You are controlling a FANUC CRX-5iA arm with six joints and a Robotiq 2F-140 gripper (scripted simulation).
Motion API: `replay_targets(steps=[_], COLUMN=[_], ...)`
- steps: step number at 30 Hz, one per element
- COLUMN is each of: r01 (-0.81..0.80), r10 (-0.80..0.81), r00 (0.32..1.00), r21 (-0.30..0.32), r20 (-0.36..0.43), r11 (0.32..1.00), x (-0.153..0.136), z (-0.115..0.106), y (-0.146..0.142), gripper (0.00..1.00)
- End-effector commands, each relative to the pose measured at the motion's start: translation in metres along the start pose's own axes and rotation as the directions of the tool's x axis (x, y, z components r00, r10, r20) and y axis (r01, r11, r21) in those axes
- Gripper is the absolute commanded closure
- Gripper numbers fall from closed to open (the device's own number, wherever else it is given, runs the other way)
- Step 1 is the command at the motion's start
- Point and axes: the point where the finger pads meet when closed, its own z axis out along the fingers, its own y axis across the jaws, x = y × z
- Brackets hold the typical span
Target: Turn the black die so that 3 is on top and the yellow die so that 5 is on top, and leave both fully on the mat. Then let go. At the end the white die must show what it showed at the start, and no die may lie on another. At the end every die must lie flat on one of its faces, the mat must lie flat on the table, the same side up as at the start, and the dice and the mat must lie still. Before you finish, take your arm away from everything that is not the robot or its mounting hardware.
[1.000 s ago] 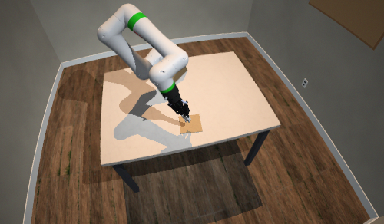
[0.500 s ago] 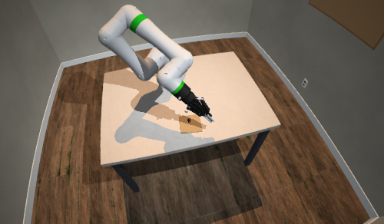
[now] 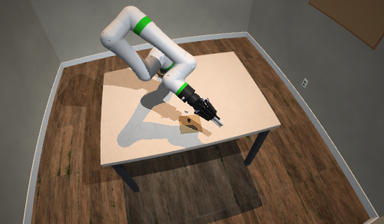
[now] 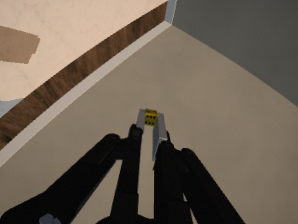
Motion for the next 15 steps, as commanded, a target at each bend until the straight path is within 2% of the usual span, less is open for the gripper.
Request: replay_targets(steps=[1,5,6,13,15], r01=[0.024,0.030,0.039,0.051,0.054], r10=[-0.029,-0.038,-0.054,-0.093,-0.117], r00=[0.985,0.978,0.964,0.930,0.911], r21=[0.031,0.041,0.064,0.126,0.166], r20=[0.169,0.206,0.262,0.355,0.396], r11=[0.999,0.999,0.997,0.991,0.985], x=[-0.017,-0.022,-0.031,-0.045,-0.050], z=[0.003,0.001,-0.004,-0.017,-0.025], y=[-0.003,-0.006,-0.013,-0.031,-0.041], gripper=[0.93,0.93,0.93,0.93,0.93])
